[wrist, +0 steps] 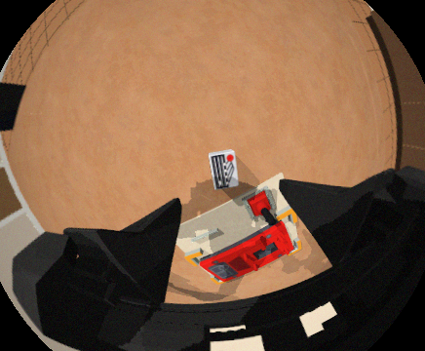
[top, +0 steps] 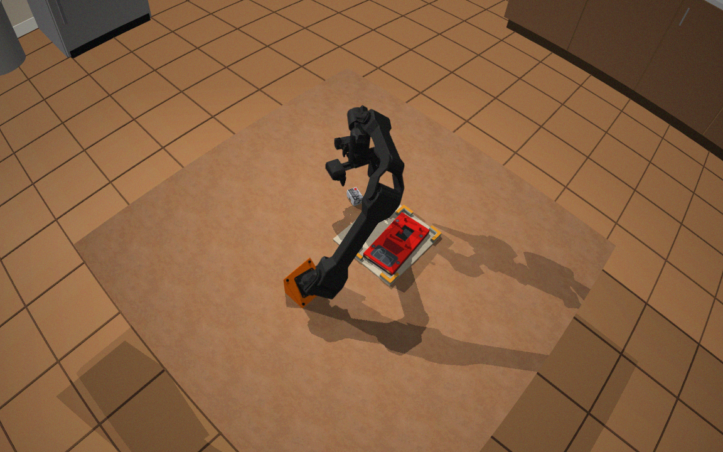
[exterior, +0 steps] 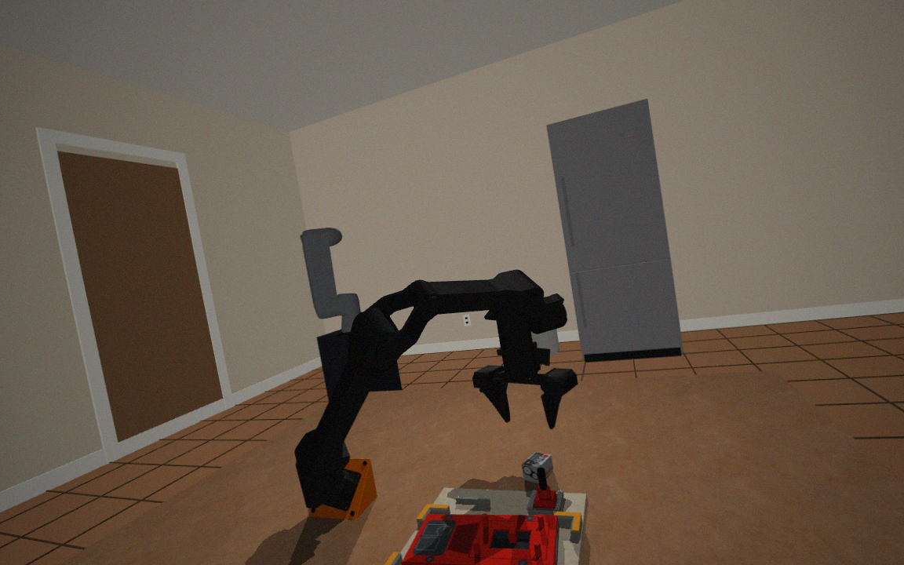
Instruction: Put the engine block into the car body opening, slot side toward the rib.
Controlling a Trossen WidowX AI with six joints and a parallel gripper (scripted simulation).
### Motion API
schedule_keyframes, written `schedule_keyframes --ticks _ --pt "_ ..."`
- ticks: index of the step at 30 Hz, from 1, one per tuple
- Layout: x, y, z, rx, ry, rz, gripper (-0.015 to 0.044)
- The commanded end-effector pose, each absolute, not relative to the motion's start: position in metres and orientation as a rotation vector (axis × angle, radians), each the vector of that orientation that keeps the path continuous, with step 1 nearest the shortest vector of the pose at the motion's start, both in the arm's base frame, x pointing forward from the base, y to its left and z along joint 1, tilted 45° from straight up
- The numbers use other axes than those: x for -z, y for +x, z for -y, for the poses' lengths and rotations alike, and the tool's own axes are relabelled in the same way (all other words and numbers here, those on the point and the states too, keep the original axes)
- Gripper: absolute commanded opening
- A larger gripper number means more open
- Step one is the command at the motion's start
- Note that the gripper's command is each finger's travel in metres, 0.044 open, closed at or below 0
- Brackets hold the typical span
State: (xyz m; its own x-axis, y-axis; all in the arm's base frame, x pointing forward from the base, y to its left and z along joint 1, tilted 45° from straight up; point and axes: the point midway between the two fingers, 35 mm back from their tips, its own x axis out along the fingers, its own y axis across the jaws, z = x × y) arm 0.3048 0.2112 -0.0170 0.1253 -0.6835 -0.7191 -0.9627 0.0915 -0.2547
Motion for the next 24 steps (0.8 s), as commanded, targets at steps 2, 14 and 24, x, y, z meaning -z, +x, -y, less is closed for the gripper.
schedule_keyframes --ticks 2,14,24 --pt "0.035 0.312 -0.194 -0.475 -1.663 -1.623 0.0440" --pt "0.052 0.315 -0.177 -0.474 -1.663 -1.623 0.0440" --pt "0.063 0.317 -0.166 -0.473 -1.663 -1.623 0.0440"
